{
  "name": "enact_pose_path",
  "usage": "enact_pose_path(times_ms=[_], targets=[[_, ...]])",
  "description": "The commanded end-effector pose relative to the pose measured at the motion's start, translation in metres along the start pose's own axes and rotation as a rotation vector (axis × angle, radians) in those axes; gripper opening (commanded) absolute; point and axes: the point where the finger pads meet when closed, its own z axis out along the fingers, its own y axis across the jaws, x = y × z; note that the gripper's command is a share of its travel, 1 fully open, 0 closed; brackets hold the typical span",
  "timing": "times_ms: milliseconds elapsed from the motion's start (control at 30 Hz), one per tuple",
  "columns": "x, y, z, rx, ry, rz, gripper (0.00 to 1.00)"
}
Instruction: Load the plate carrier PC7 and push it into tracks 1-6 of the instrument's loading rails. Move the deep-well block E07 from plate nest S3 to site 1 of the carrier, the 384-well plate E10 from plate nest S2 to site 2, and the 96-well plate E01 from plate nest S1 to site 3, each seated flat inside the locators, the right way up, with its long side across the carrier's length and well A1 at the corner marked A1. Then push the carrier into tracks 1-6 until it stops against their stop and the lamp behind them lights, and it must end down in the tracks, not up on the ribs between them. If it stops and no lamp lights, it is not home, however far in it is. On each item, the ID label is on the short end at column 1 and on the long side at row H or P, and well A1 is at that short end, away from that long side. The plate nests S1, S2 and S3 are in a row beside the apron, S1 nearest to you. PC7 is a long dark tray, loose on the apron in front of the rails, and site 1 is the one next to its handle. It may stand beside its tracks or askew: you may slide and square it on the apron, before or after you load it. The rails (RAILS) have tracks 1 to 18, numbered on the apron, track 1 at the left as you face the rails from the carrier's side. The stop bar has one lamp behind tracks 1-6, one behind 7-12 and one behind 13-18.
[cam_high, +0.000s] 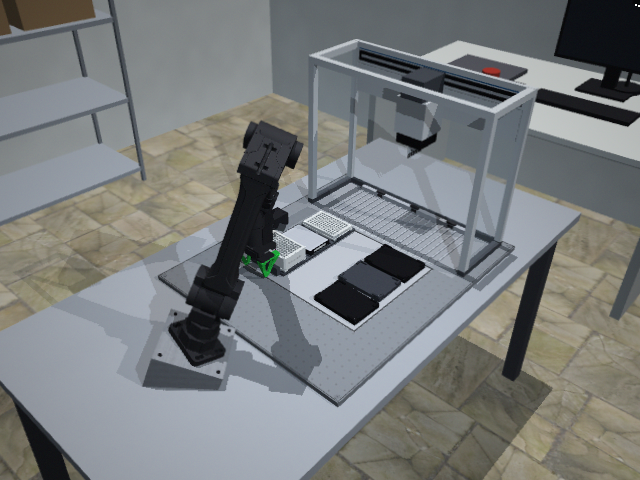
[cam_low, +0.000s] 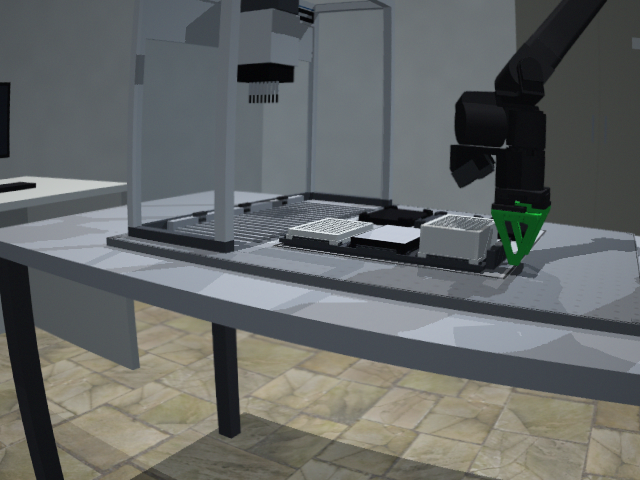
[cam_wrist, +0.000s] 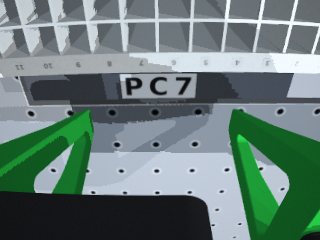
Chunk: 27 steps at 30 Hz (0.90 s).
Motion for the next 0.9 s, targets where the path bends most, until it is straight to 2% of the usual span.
enact_pose_path(times_ms=[0, 467, 500, 633, 867], targets=[[-0.024, 0.011, -0.008, -0.025, -0.038, 0.0, 0.8], [-0.029, 0.007, -0.007, -0.02, -0.031, 0.007, 0.8], [-0.018, 0.008, -0.003, -0.013, -0.018, -0.013, 0.8], [-0.03, 0.008, -0.007, -0.02, -0.031, 0.002, 0.8], [-0.032, 0.007, -0.007, -0.016, -0.026, 0.002, 0.8]])
